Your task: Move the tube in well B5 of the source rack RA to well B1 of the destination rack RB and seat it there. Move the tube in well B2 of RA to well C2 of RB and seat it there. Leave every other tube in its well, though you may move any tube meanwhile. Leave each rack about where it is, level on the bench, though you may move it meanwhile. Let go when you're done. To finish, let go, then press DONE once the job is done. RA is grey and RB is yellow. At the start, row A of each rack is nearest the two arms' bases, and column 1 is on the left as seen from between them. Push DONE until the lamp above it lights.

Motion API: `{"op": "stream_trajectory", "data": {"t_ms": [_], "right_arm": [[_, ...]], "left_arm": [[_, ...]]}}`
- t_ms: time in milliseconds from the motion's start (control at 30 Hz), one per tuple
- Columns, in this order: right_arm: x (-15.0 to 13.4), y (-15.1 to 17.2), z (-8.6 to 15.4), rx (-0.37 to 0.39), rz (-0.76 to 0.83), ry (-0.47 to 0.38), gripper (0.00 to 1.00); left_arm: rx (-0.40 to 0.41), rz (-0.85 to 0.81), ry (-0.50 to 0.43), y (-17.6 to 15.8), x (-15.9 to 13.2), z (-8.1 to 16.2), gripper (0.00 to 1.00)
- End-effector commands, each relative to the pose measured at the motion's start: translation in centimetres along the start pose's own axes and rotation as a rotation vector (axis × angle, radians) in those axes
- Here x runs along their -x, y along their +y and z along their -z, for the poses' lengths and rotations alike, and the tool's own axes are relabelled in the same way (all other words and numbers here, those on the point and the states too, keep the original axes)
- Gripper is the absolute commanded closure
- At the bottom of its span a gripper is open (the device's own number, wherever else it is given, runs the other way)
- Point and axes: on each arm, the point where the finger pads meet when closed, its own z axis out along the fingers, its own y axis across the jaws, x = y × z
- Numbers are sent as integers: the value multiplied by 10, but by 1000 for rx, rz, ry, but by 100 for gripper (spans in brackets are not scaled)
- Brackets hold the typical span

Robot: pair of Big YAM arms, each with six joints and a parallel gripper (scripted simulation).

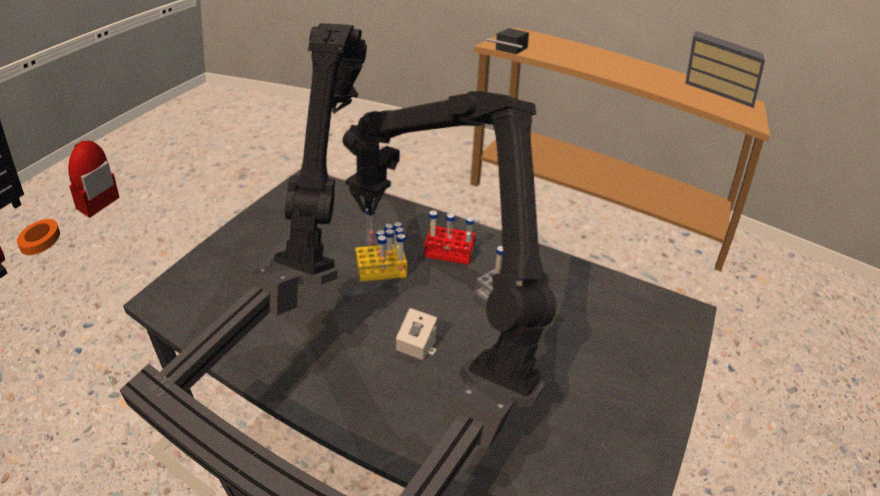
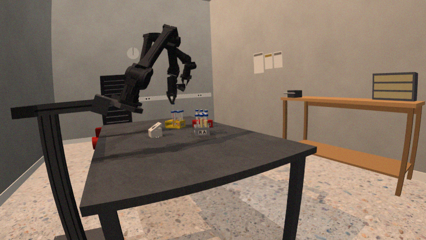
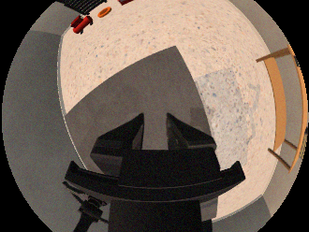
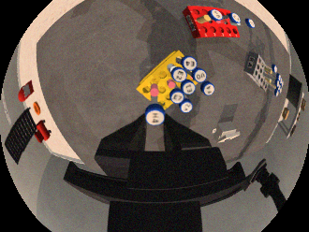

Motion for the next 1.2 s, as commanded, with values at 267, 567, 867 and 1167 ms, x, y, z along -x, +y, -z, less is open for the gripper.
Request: {"op": "stream_trajectory", "data": {"t_ms": [267, 567, 867, 1167], "right_arm": [[3, -2, -15, -2, 0, 2, 100], [3, -3, -18, -4, 0, 3, 100], [5, 3, -18, 6, -2, -1, 100], [3, 1, -20, 3, 0, 0, 100]], "left_arm": [[-21, 13, -31, -5, 15, 13, 70], [-21, 13, -31, -5, 15, 13, 70], [-21, 13, -31, -5, 15, 13, 70], [-21, 13, -31, -5, 15, 13, 70]]}}
